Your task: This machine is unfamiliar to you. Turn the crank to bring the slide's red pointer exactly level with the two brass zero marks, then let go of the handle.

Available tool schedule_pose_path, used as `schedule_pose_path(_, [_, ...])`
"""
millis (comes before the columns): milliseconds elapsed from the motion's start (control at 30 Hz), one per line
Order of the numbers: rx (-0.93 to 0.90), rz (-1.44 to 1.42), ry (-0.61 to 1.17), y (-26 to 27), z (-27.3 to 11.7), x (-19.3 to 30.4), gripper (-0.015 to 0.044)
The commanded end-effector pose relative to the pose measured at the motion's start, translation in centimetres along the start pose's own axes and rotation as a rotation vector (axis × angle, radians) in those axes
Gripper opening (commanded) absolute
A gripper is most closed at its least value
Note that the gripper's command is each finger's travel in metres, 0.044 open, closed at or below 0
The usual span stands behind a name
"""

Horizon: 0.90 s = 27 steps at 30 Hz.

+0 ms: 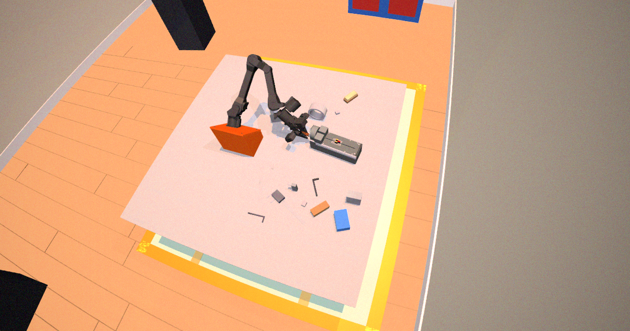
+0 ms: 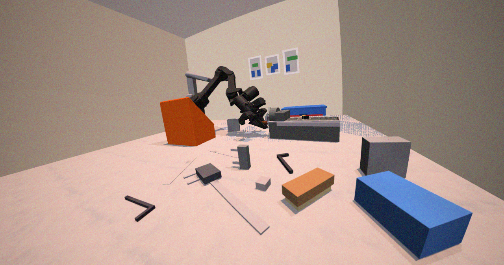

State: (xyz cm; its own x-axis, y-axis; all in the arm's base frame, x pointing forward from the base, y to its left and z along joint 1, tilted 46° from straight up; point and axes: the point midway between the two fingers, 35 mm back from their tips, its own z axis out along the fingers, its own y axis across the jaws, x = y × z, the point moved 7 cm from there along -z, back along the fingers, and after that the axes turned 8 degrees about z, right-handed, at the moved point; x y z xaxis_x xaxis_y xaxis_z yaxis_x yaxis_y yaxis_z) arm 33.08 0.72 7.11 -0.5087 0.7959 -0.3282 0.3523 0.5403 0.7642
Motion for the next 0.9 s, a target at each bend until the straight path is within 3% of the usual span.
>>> schedule_pose_path(0, [-0.019, -0.010, 0.011, 0.71, 0.21, 0.26, 0.0000])
schedule_pose_path(867, [-0.019, -0.010, 0.011, 0.94, 0.20, 0.27, 0.0000])
